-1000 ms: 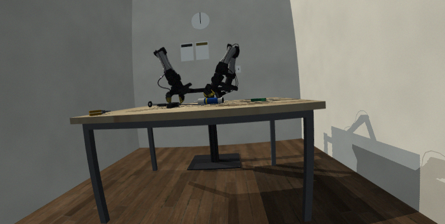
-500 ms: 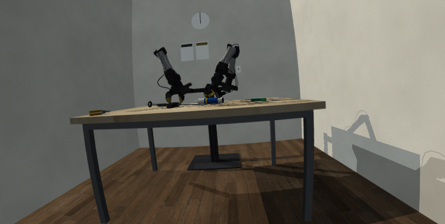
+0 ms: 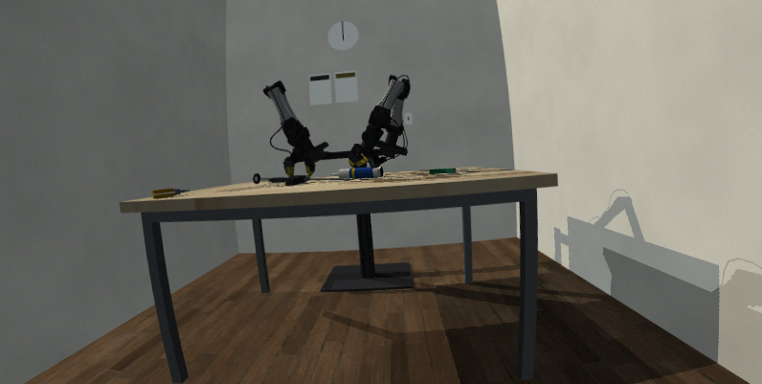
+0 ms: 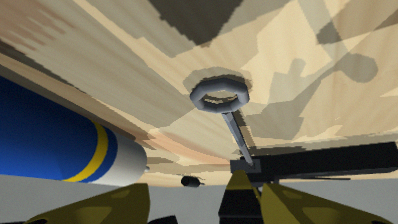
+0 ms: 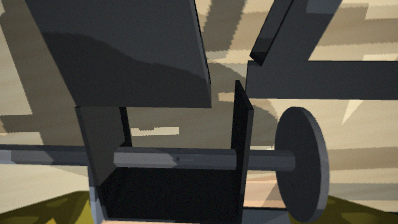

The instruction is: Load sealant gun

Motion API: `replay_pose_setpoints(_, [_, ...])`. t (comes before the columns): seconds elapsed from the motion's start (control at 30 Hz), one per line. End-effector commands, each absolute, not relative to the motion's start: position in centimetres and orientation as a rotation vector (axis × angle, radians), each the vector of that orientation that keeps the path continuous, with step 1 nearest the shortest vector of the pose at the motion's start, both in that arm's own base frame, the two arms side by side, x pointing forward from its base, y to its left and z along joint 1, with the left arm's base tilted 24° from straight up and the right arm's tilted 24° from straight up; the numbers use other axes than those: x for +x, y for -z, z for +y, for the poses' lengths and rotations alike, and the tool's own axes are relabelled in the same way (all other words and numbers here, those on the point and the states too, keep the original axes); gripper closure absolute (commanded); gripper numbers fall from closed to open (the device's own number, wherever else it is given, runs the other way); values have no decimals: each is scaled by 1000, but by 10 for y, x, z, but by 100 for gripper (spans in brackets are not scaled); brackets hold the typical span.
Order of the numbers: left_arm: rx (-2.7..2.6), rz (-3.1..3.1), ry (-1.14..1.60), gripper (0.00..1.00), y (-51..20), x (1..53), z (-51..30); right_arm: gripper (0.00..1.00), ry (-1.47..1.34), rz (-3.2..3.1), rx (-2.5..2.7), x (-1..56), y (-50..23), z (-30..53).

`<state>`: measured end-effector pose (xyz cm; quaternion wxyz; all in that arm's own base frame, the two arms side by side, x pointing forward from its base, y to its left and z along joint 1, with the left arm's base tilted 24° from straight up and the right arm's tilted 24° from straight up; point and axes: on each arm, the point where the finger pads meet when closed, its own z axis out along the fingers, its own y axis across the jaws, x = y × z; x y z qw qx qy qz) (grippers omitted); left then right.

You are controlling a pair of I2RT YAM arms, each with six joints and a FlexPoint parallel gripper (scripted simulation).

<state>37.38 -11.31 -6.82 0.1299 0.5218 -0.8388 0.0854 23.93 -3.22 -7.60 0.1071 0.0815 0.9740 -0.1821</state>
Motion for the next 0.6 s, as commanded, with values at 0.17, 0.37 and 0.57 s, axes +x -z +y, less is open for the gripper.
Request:
replay_pose_setpoints(0.17, [1505,-2448,-286,47,60,381,-117,32,524,2871,250,239,77,-32])
replay_pose_setpoints(0.37, [1505,-2448,-286,47,60,381,-117,45,517,2864,239,242,76,-30])
replay_pose_setpoints(0.57, [1505,-2448,-286,47,60,381,-117,64,520,2868,244,240,78,-31])
